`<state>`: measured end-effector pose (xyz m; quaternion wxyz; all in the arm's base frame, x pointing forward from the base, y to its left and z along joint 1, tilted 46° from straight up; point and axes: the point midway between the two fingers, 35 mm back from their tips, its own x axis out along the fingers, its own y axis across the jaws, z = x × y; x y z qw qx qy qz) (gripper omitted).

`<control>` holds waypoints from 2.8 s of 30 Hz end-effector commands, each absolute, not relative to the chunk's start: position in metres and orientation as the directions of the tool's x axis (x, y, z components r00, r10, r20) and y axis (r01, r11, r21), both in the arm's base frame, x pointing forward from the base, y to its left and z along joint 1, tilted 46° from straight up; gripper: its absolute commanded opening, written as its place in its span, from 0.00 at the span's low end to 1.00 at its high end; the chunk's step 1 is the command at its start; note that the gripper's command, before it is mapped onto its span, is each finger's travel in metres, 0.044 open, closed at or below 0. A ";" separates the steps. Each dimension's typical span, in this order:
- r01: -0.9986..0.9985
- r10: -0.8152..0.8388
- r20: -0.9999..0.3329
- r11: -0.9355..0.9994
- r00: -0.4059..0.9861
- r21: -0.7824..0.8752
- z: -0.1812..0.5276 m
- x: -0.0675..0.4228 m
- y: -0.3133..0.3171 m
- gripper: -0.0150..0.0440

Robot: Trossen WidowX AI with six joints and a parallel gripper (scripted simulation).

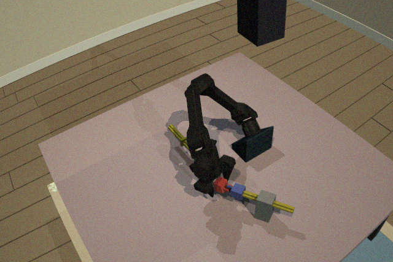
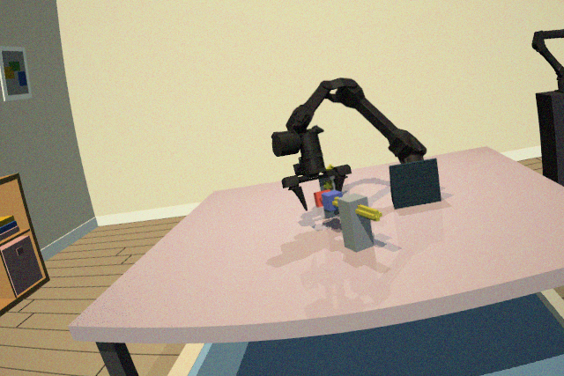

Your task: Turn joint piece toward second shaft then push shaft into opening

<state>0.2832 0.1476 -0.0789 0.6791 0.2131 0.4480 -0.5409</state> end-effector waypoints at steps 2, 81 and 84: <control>0.922 -0.553 -0.833 0.324 0.005 -0.210 -0.088 0.280 0.139 1.00; 0.922 -0.554 -0.833 0.324 0.005 -0.210 -0.091 0.280 0.137 0.56; 0.922 -0.554 -0.833 0.324 0.005 -0.210 -0.091 0.280 0.137 0.56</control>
